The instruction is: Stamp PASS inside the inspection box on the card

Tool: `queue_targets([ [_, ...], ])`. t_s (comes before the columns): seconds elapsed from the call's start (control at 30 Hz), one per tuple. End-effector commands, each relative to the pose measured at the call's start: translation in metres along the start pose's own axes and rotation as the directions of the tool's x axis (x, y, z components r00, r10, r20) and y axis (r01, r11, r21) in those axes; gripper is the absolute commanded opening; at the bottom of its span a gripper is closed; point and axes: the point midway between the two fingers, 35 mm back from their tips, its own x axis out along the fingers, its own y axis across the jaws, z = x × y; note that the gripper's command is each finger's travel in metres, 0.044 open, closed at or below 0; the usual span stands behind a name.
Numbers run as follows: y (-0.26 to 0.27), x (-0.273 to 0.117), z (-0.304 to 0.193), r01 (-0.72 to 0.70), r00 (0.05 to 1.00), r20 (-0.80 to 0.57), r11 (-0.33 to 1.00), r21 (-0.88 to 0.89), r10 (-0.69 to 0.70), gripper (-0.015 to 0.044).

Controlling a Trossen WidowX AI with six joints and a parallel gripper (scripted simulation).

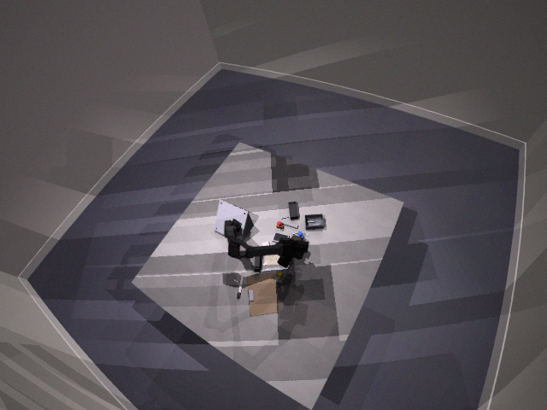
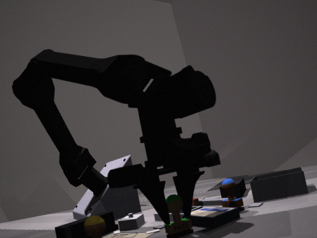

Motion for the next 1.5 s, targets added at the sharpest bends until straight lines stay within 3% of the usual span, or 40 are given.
queue_targets([
  [0.0,0.0,0.0,0.0,0.0,1.0,-0.001,1.0,0.001,0.0,0.0153],
  [0.33,0.0,0.0,0.0,0.0,1.0,-0.001,1.0,0.001,0.0,0.0086],
  [0.47,0.0,-0.001,0.0,0.0,1.0,-0.001,1.0,0.001,0.0,0.0],
  [1.47,0.0,-0.016,0.002,-0.004,1.0,0.0,1.0,0.0,0.004,0.0],
])
